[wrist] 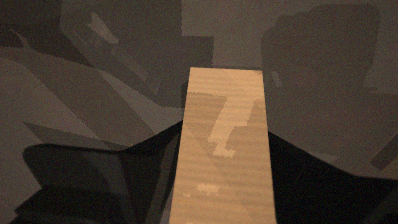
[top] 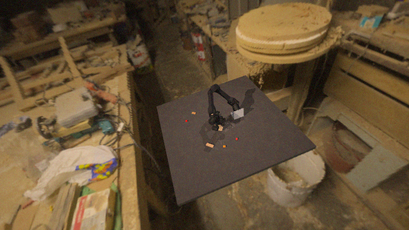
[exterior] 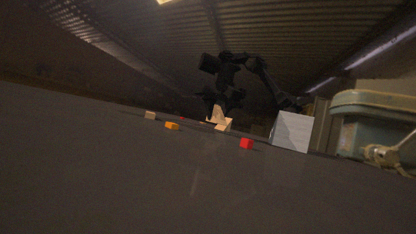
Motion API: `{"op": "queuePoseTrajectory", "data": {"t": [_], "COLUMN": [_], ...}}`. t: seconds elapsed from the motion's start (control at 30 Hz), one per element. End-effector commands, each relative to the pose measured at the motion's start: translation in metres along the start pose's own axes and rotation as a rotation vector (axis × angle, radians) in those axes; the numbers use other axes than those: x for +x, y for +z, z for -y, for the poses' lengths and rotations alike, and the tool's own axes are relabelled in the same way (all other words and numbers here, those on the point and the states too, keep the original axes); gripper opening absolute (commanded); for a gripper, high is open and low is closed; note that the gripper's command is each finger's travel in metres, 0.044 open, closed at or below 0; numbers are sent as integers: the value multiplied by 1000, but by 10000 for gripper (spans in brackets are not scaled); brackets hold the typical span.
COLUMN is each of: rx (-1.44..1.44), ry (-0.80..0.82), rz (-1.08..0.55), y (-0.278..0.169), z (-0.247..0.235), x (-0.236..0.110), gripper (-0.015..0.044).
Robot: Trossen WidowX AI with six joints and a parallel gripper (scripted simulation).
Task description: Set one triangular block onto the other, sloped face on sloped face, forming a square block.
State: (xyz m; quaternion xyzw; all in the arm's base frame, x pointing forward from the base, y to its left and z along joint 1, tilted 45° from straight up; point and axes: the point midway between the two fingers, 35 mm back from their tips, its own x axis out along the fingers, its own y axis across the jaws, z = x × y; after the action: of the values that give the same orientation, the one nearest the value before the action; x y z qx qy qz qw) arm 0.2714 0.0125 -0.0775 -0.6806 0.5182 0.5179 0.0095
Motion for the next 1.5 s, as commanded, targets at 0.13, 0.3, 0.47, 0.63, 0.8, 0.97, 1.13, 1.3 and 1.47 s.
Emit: {"op": "queuePoseTrajectory", "data": {"t": [0.13, 0.3, 0.47, 0.63, 0.8, 0.97, 1.13, 1.3, 1.47], "rx": [-103, -103, -103, -103, -103, -103, -103, -103, -103], "ry": [-1, -1, -1, -1, -1, -1, -1, -1, -1], "rz": [4, 4, 4, 4, 4, 4, 4, 4, 4], "y": [0, 0, 0, 0, 0, 0, 0, 0, 0], "z": [0, 0, 0, 0, 0, 0, 0, 0, 0], "x": [0, 0, 0, 0, 0, 0, 0, 0, 0], "gripper": [0, 0, 0, 0, 0, 0, 0, 0, 0]}}
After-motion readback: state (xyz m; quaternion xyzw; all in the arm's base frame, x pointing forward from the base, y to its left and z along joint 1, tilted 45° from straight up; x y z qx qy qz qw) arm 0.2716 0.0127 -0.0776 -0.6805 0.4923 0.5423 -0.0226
